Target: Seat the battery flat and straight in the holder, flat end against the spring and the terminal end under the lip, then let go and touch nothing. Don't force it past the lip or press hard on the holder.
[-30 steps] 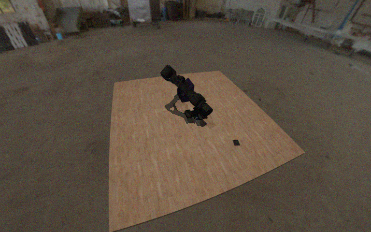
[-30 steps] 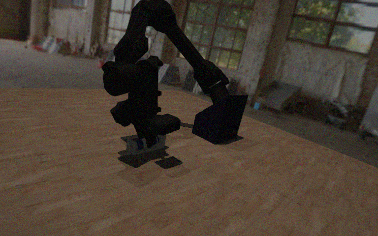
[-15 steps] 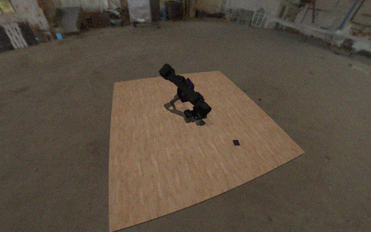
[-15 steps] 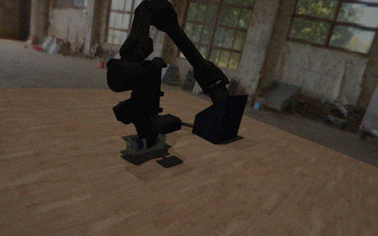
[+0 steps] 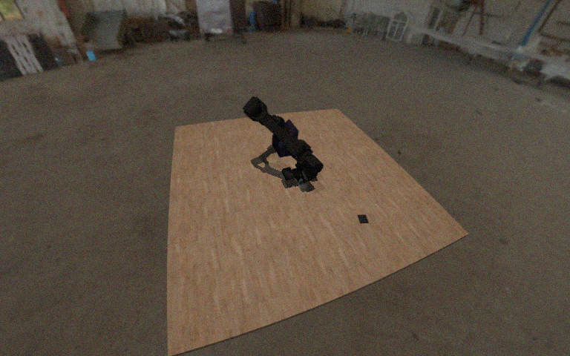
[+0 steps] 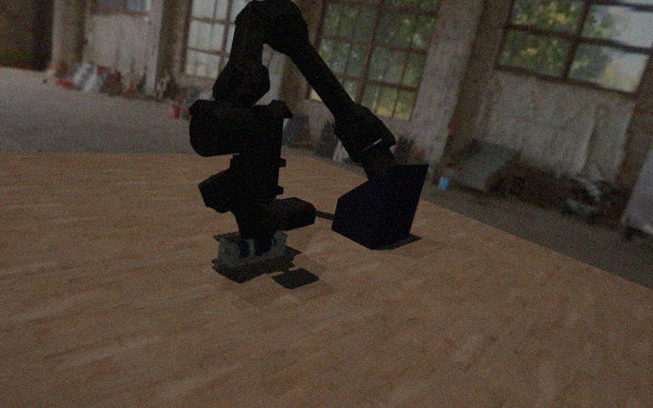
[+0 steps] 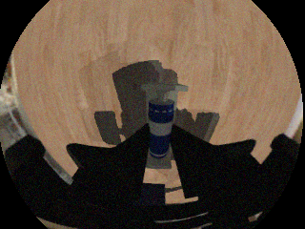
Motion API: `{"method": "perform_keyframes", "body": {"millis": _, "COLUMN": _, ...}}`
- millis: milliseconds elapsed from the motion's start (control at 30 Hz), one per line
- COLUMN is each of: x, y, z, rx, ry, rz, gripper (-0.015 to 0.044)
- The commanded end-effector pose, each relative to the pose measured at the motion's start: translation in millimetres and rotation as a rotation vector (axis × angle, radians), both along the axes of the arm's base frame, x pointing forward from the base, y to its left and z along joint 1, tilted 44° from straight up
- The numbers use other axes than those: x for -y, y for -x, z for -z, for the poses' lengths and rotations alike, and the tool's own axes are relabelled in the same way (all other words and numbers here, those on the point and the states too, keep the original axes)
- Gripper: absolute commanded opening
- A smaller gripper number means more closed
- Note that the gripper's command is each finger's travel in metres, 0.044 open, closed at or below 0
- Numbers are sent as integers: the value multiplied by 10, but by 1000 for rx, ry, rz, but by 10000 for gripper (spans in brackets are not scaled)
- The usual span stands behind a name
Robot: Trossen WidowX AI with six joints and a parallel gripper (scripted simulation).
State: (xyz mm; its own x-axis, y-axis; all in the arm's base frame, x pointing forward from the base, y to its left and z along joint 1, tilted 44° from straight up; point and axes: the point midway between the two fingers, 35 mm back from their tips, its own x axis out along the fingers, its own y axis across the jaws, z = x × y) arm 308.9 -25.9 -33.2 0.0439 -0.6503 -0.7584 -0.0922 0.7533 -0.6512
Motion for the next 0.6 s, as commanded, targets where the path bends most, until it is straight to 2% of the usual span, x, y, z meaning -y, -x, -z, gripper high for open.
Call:
{"method": "perform_keyframes", "body": {"millis": 0, "x": 12, "y": 41, "z": -4, "rx": 1, "ry": 2, "rz": -4, "gripper": 85}}
{"method": "perform_keyframes", "body": {"millis": 567, "x": 24, "y": 105, "z": -3, "rx": 9, "ry": -1, "rz": -11, "gripper": 85}}
